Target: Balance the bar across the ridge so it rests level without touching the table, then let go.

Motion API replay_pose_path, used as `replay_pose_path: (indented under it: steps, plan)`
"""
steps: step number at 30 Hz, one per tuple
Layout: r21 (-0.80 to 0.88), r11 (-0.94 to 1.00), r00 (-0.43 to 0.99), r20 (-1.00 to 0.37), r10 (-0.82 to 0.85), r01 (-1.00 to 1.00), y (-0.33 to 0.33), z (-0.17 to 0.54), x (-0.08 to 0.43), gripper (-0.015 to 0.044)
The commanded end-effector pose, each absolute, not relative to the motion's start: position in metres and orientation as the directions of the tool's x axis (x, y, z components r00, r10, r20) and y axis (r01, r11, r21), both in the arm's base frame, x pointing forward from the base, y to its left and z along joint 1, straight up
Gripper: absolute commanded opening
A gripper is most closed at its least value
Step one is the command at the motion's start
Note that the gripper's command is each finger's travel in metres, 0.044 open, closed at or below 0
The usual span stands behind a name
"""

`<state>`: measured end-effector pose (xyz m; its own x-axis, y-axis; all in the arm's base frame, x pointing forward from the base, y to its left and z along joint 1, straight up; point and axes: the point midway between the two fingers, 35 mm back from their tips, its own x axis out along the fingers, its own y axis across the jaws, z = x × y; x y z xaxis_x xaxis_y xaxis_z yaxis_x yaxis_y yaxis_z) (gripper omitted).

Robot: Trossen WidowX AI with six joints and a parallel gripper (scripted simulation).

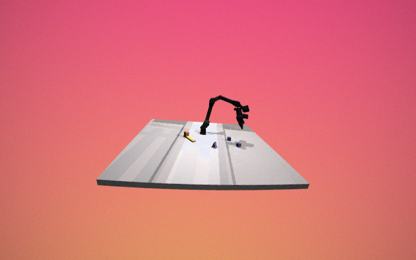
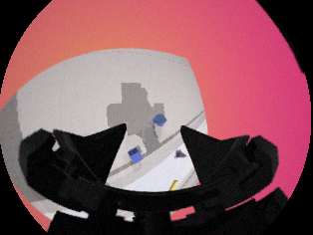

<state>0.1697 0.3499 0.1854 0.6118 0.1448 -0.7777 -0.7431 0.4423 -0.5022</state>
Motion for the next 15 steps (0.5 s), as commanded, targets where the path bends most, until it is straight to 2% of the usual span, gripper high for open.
replay_pose_path:
  steps: [1, 3, 4, 15]
  plan:
    - [-0.502, 0.442, 0.612, -0.778, 0.144, -0.743, 0.35, 0.185, 0.17, 0.0374]
    - [-0.504, 0.441, 0.612, -0.779, 0.14, -0.743, 0.348, 0.186, 0.172, 0.0321]
    - [-0.505, 0.44, 0.612, -0.779, 0.137, -0.742, 0.346, 0.186, 0.175, 0.0315]
    - [-0.512, 0.44, 0.594, -0.802, 0.062, -0.738, 0.31, 0.185, 0.214, 0.0315]
